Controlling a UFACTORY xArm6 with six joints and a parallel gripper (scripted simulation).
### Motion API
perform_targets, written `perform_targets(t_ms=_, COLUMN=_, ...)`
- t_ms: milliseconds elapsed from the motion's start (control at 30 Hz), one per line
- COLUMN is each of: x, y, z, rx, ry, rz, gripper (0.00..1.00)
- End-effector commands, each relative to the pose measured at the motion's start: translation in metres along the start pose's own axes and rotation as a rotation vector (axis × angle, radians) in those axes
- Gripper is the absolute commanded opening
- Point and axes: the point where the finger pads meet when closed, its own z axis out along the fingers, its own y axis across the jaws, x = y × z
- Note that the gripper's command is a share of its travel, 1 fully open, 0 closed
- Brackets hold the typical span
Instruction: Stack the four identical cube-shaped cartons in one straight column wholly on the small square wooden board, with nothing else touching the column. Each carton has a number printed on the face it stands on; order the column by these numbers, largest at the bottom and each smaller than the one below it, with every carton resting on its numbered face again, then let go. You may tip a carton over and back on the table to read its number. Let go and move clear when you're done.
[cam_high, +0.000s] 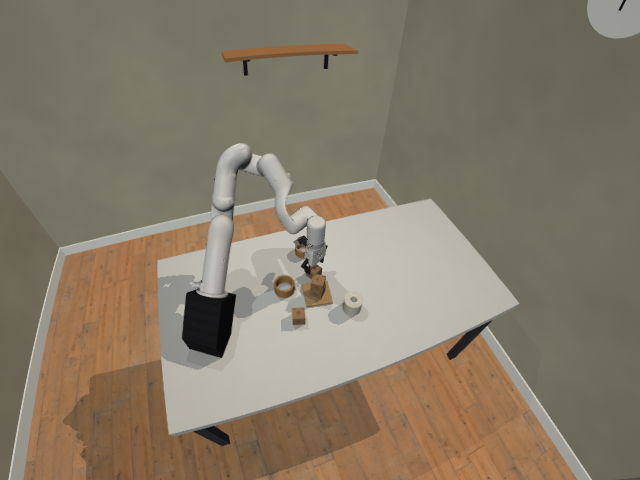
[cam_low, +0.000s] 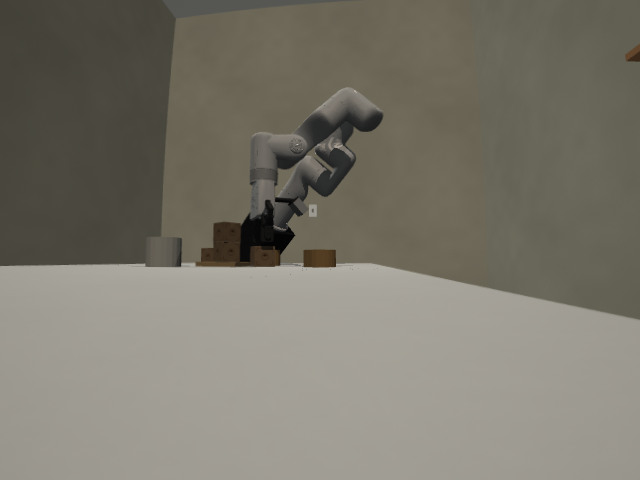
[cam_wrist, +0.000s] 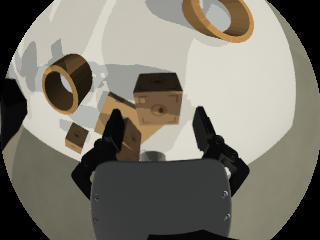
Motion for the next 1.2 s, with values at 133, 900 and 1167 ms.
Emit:
perform_targets(t_ms=133, x=-0.001, y=0.001, z=0.010, rx=-0.003, ry=-0.001, rz=-0.001, gripper=1.00)
perform_targets(t_ms=900, x=-0.001, y=0.001, z=0.028, rx=-0.002, ry=-0.001, rz=-0.001, gripper=1.00)
perform_targets(t_ms=1167, x=-0.001, y=0.001, z=0.032, rx=-0.002, ry=-0.001, rz=-0.001, gripper=1.00)
